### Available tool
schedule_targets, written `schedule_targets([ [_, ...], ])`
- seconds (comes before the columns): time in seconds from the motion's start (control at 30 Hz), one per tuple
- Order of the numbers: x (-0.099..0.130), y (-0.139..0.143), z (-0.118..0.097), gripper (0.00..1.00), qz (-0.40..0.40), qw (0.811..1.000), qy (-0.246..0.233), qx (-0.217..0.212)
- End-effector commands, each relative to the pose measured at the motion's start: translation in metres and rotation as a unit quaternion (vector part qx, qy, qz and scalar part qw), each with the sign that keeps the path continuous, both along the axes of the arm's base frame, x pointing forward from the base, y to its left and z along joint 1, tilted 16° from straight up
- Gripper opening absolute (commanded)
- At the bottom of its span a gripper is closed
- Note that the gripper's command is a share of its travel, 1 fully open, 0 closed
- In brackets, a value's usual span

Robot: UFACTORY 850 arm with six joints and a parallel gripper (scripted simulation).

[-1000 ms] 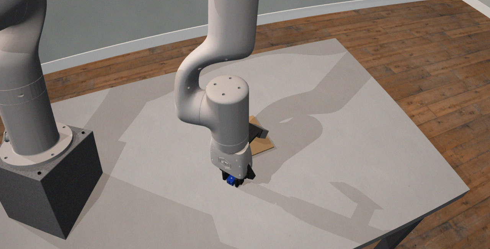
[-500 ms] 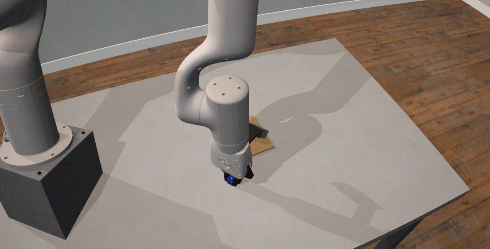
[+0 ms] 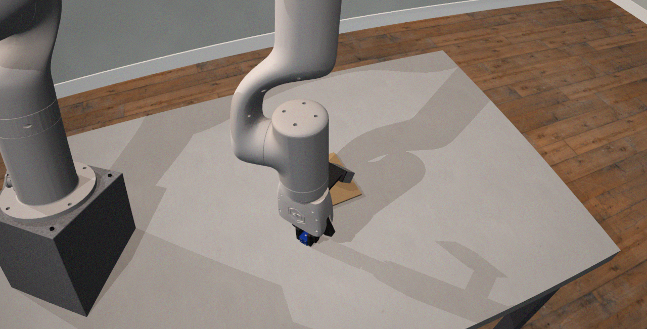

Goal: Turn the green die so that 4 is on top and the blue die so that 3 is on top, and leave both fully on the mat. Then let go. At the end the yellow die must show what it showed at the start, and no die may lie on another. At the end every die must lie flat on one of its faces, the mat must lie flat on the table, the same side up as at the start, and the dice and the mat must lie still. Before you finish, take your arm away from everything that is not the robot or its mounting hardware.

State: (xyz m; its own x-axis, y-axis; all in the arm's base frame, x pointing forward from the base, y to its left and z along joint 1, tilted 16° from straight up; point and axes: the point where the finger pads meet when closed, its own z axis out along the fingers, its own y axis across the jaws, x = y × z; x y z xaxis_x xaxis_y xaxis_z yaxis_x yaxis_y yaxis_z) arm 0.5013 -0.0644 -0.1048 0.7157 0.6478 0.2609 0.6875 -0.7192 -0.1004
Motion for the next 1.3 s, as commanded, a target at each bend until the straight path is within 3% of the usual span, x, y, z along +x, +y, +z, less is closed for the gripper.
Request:
schedule_targets([
  [0.0, 0.001, 0.000, 0.001, 0.15, 0.000, 1.000, -0.001, 0.000],
  [0.5, 0.000, -0.001, 0.005, 0.15, 0.000, 1.000, -0.001, 0.000],
  [0.93, -0.010, -0.022, 0.083, 0.15, 0.000, 1.000, -0.001, 0.000],
  [1.27, -0.012, -0.025, 0.097, 0.15, 0.000, 1.000, -0.001, 0.000],
])
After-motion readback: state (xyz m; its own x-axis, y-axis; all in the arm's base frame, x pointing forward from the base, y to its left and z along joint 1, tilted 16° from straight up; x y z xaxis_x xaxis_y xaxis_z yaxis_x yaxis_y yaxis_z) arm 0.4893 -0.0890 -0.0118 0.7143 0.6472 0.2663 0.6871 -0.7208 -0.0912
